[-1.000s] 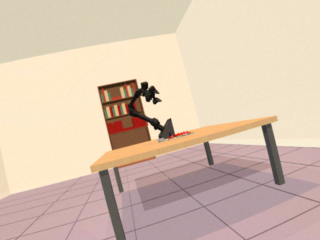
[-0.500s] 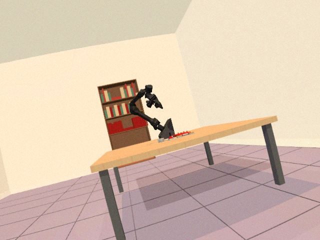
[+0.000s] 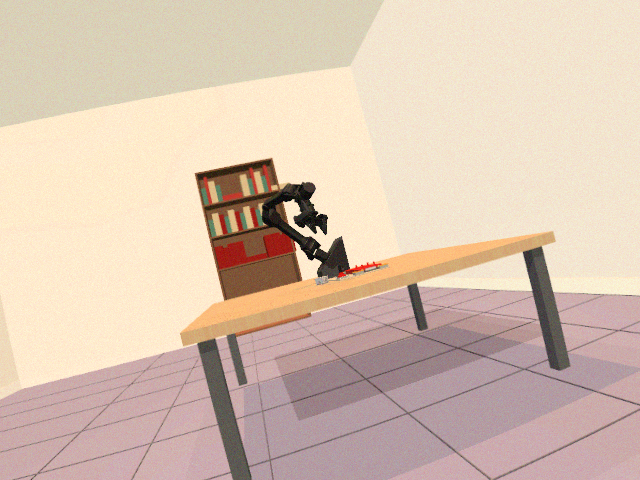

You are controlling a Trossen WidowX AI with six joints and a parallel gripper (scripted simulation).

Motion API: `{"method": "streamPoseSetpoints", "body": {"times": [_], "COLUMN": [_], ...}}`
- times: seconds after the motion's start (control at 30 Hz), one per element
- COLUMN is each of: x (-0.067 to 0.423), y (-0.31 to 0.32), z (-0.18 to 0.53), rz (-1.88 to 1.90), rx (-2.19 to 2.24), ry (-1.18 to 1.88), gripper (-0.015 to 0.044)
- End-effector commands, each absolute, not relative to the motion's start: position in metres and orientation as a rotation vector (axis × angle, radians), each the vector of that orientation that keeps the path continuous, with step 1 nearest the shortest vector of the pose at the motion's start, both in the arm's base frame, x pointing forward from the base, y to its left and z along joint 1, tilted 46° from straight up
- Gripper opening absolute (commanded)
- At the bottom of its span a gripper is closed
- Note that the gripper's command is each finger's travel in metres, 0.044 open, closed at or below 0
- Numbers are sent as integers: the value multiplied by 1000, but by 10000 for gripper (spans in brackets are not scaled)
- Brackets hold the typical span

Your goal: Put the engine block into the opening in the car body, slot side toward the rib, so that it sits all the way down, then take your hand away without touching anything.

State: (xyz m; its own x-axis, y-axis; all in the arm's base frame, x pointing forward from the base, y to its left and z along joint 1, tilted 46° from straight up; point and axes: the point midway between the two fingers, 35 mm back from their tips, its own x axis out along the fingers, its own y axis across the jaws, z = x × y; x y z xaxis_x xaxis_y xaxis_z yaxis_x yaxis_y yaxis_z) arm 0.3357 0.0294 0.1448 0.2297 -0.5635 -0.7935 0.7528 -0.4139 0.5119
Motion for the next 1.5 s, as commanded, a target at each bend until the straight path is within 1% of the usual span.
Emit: {"method": "streamPoseSetpoints", "body": {"times": [0.0, 0.4, 0.57, 0.73, 1.47], "x": [337, 329, 330, 325, 323], "y": [11, -50, -57, -101, -129], "z": [138, 116, 109, 70, 48], "rz": [-1555, -1809, -1812, -1811, -1811], "rx": [1377, 1355, 1355, 1353, 1352], "ry": [90, -251, -255, -258, -260], "gripper": [440, 440, 440, 440, 440]}}
